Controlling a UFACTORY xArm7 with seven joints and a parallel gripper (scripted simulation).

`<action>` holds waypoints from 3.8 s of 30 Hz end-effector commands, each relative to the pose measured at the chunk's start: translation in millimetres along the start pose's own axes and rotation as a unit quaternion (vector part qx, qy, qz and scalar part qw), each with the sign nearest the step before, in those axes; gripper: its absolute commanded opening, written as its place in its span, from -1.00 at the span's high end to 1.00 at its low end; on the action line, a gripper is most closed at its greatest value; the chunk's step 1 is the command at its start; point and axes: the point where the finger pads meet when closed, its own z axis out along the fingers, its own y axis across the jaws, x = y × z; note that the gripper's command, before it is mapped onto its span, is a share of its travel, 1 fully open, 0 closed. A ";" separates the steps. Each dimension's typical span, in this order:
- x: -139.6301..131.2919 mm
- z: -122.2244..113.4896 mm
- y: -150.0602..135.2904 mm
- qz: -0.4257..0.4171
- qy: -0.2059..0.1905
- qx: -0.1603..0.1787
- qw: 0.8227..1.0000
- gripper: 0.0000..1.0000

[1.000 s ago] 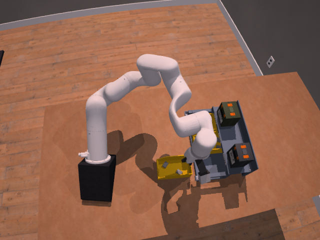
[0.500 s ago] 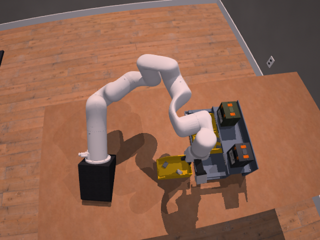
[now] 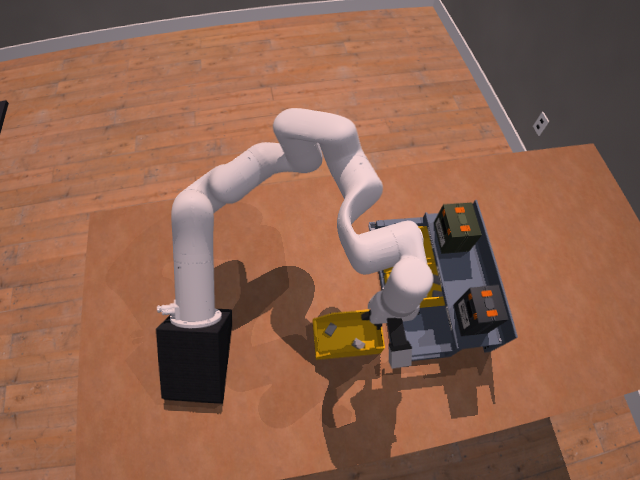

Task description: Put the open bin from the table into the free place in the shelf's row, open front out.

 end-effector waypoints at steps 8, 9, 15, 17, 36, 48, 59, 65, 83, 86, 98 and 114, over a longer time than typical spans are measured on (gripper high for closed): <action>0.6 -2.4 -0.4 0.000 0.002 0.002 1.000 0.35; 0.6 -2.4 -0.4 0.000 0.002 0.002 1.000 0.35; 0.2 -2.4 0.2 0.000 0.002 0.002 1.000 0.35; -0.1 -2.3 0.8 0.000 0.002 0.002 1.000 0.35; -0.2 7.7 1.0 0.001 0.002 0.002 1.000 0.35; -0.2 9.4 1.0 0.001 0.002 0.002 1.000 0.35; -0.1 17.4 0.9 0.001 0.002 0.002 1.000 0.35; -0.1 19.1 0.9 0.001 0.002 0.002 1.000 0.35; 0.0 30.7 0.7 0.001 0.002 0.002 1.000 0.35; 0.0 36.7 0.7 0.001 0.002 0.002 1.000 0.35; 0.0 36.7 0.7 0.001 0.002 0.002 1.000 0.35; 0.1 46.4 0.6 0.001 0.002 0.002 1.000 0.35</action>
